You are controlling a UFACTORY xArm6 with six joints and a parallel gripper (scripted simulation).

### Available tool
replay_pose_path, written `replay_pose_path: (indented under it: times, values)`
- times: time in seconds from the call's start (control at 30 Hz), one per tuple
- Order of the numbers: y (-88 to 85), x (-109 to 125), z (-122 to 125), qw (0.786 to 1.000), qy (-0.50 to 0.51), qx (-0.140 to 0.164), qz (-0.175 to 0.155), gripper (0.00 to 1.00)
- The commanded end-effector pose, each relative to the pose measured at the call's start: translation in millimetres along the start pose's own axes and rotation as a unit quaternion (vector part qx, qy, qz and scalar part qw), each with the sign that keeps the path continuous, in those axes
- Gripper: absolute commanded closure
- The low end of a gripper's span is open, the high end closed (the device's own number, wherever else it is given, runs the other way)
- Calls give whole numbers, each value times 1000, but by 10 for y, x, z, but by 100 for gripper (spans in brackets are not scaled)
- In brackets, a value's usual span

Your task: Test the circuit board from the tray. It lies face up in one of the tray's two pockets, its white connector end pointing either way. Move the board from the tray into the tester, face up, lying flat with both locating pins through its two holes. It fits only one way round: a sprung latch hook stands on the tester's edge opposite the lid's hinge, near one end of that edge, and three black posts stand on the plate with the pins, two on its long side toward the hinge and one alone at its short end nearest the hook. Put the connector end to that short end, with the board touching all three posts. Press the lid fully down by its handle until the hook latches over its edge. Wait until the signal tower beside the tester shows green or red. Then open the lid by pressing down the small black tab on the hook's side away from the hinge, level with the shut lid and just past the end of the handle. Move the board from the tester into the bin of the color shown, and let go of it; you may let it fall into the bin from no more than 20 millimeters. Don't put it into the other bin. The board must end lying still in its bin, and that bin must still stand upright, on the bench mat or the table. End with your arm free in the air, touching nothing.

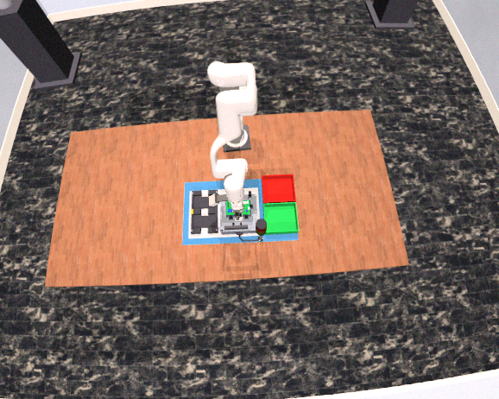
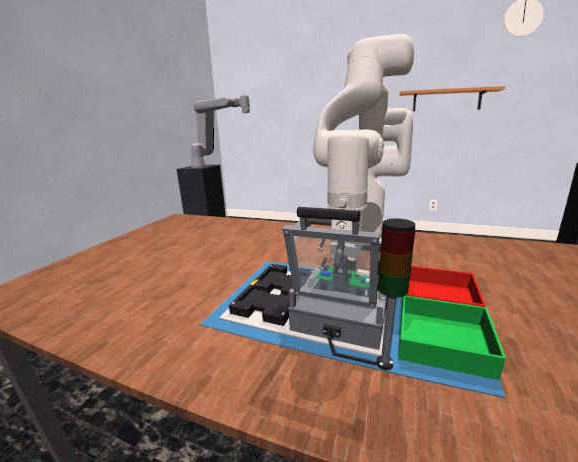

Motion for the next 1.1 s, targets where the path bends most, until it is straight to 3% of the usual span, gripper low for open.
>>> replay_pose_path:
  times: [0.0, 1.07]
  values:
    - [-13, 0, -11, 1000, 0, -2, 0, 21]
    - [37, 1, 22, 1000, 1, -2, 0, 21]
Point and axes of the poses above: the point where the finger pads meet when closed, its own y axis out along the fingers, its own z axis across the jaws, x = y × z, the point moved 3 cm from there along -y, back along the fingers, and after that the axes turned 3 degrees about -y, right-handed, at the moved point
